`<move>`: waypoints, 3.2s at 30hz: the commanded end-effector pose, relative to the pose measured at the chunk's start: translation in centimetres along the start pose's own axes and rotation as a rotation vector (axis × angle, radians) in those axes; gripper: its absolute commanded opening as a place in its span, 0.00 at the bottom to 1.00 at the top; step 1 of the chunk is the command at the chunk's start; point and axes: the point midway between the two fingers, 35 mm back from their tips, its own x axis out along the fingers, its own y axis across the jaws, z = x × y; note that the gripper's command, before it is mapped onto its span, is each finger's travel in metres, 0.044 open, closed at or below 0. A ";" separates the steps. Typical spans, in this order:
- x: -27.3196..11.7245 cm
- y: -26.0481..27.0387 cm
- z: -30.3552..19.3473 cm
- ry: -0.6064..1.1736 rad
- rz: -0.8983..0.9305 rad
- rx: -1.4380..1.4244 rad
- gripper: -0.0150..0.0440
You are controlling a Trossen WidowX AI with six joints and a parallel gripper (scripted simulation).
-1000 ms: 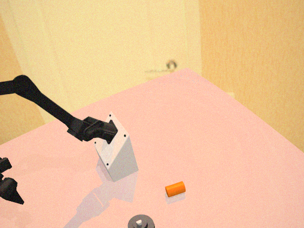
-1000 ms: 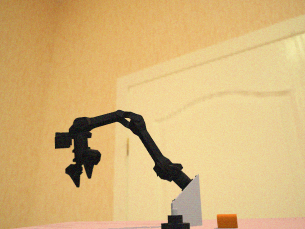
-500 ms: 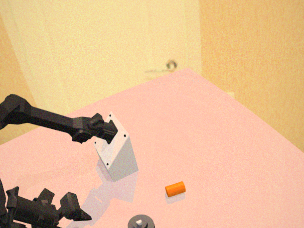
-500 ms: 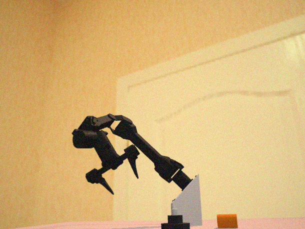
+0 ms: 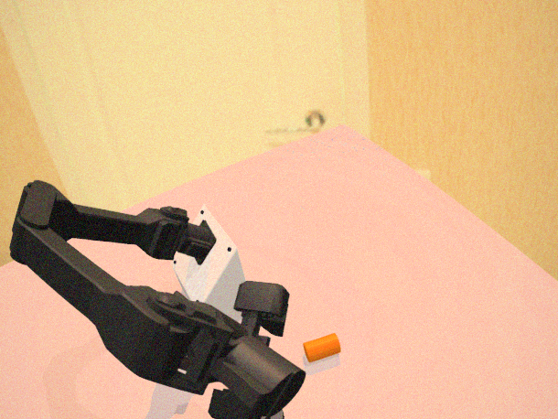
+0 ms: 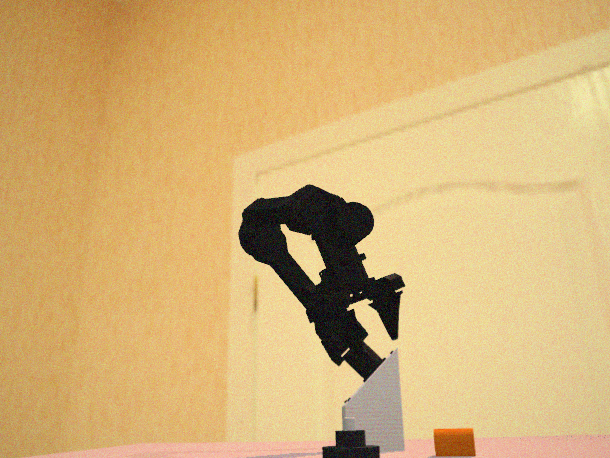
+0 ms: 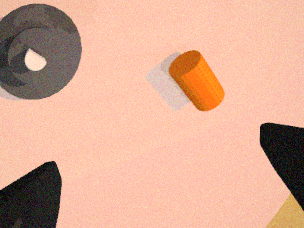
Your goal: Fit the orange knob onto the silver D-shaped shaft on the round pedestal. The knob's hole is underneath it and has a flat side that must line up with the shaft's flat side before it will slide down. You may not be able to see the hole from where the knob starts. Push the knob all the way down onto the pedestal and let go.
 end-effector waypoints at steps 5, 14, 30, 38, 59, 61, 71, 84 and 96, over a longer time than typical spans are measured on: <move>2.7 -10.7 -3.8 -0.180 0.215 -0.444 1.00; 3.5 -13.7 -4.0 -0.229 0.301 -0.574 1.00; 13.1 -9.6 -2.6 -0.232 0.304 -0.572 1.00; 15.0 -9.0 -2.3 -0.233 0.305 -0.572 1.00; 18.1 -7.8 -2.0 -0.233 0.305 -0.572 1.00; 18.4 -7.7 -2.0 -0.234 0.305 -0.572 1.00; 19.2 -7.4 -1.8 -0.235 0.306 -0.572 0.87; 19.2 -7.4 -1.8 -0.235 0.306 -0.572 0.66; 19.2 -7.4 -1.8 -0.235 0.306 -0.572 0.56</move>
